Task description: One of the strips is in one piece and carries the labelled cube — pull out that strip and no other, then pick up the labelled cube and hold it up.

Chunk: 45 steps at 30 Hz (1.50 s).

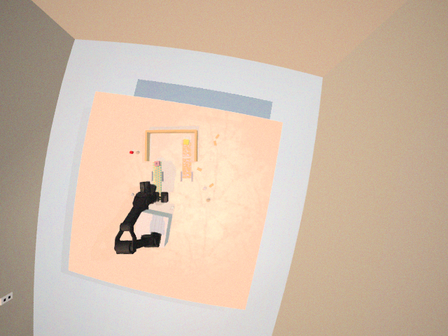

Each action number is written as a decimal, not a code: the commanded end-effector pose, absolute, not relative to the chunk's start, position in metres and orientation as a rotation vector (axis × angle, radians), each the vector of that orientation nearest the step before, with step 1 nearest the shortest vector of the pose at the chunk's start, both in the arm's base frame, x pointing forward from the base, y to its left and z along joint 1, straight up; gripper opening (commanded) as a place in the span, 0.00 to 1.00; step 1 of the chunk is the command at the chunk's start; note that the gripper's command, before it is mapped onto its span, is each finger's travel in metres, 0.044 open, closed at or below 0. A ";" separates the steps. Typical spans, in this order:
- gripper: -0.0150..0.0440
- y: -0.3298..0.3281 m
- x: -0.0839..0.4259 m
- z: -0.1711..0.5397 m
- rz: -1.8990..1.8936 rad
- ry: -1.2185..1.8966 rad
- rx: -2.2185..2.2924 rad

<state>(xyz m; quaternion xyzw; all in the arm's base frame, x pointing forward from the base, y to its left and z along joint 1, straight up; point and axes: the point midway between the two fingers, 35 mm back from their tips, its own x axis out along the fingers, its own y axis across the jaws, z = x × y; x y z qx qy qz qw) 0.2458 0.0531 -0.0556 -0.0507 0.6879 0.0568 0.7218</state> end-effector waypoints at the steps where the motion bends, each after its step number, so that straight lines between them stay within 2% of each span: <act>1: 0.25 0.050 0.231 -0.060 0.118 1.547 -0.113; 19: 0.25 0.046 0.206 -0.061 0.118 1.549 -0.113; 45: 0.25 0.049 0.216 -0.055 0.125 1.524 -0.112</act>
